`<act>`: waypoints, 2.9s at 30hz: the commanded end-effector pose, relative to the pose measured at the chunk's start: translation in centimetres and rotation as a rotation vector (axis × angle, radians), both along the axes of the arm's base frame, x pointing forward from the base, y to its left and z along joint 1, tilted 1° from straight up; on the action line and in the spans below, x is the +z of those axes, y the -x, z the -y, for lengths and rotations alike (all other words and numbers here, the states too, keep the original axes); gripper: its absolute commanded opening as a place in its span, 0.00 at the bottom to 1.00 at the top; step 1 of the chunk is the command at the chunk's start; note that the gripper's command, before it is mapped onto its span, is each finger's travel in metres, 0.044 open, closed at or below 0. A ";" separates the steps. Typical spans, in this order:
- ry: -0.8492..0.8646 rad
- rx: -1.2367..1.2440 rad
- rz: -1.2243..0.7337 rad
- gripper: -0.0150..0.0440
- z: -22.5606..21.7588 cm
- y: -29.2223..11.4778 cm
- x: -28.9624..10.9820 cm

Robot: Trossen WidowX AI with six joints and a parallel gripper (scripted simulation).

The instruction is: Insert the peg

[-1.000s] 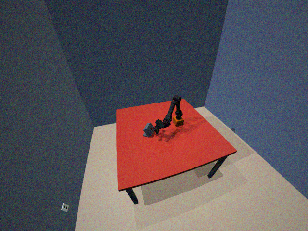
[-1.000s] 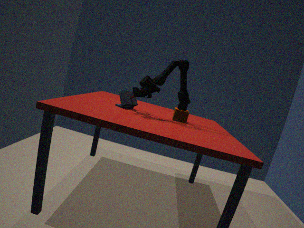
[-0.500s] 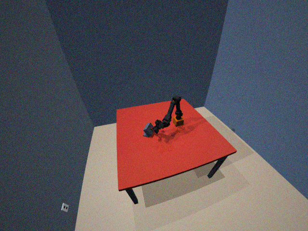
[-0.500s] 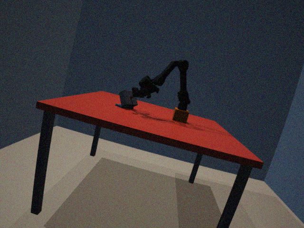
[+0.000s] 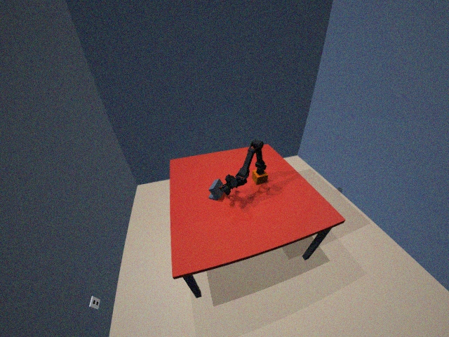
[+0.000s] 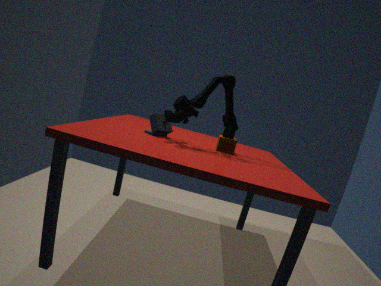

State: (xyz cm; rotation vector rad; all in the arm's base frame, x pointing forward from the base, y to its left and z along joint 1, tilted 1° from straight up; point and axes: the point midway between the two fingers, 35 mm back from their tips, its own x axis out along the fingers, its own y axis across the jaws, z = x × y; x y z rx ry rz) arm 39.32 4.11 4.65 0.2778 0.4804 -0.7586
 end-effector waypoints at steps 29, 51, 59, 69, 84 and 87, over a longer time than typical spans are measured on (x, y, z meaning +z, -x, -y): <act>0.000 -0.003 0.001 0.57 0.4 -0.3 -0.3; -0.006 -0.004 -0.011 1.00 -1.3 1.0 0.6; -0.008 -0.004 -0.016 1.00 -2.2 1.7 1.0; -0.008 -0.004 -0.022 1.00 -3.3 2.7 1.7; -0.004 -0.003 -0.026 1.00 -4.8 4.4 2.5; -0.003 -0.002 -0.026 1.00 -5.1 4.7 2.7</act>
